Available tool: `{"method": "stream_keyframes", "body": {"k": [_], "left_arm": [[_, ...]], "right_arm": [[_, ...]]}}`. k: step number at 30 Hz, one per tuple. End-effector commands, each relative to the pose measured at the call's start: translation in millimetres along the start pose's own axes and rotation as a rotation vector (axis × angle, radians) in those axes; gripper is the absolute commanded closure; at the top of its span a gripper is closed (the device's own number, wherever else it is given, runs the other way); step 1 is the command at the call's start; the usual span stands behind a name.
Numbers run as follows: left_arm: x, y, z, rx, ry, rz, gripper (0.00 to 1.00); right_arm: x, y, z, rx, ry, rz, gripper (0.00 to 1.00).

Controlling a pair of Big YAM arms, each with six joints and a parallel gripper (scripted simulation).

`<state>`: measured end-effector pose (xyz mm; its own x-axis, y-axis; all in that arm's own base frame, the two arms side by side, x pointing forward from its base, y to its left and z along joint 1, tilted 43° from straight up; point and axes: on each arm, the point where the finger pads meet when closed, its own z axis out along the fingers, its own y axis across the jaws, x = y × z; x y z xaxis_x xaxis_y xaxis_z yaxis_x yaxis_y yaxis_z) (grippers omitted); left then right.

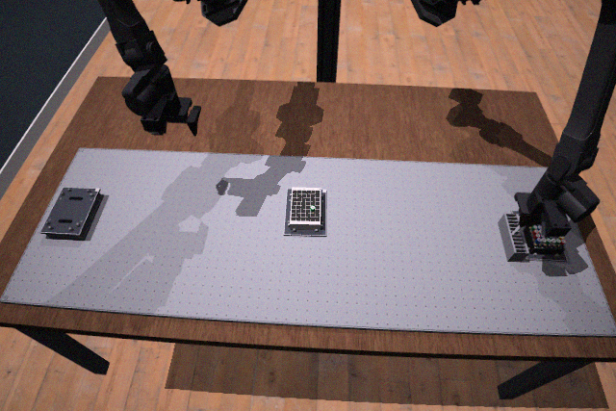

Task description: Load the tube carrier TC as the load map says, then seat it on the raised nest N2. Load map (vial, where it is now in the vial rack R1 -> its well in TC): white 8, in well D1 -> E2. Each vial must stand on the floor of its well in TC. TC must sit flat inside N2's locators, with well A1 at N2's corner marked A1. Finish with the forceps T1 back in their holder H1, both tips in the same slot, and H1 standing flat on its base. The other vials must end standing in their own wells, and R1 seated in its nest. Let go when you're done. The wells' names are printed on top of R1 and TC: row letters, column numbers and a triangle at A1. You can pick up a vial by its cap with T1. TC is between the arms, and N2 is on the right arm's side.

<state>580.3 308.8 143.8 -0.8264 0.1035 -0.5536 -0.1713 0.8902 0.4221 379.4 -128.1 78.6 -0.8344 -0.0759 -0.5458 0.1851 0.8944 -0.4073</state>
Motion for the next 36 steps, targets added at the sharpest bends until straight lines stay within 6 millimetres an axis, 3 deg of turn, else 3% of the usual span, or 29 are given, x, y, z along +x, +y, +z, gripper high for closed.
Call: {"method": "stream_keyframes", "body": {"k": [1, 10, 36], "left_arm": [[5.9, 3.8, 14.0, 0.005, 0.023, 0.004, 0.87], [5.9, 3.8, 14.0, 0.005, 0.023, 0.004, 0.93], [5.8, 3.7, 13.9, 0.005, 0.023, 0.004, 0.93]], "right_arm": [[-6.2, -0.2, -2.5, -0.001, -0.016, -0.01, 0.0], [-6.2, -0.2, -2.5, -0.001, -0.016, -0.01, 0.0], [-6.2, -0.2, -2.5, -0.001, -0.016, -0.01, 0.0]]}}
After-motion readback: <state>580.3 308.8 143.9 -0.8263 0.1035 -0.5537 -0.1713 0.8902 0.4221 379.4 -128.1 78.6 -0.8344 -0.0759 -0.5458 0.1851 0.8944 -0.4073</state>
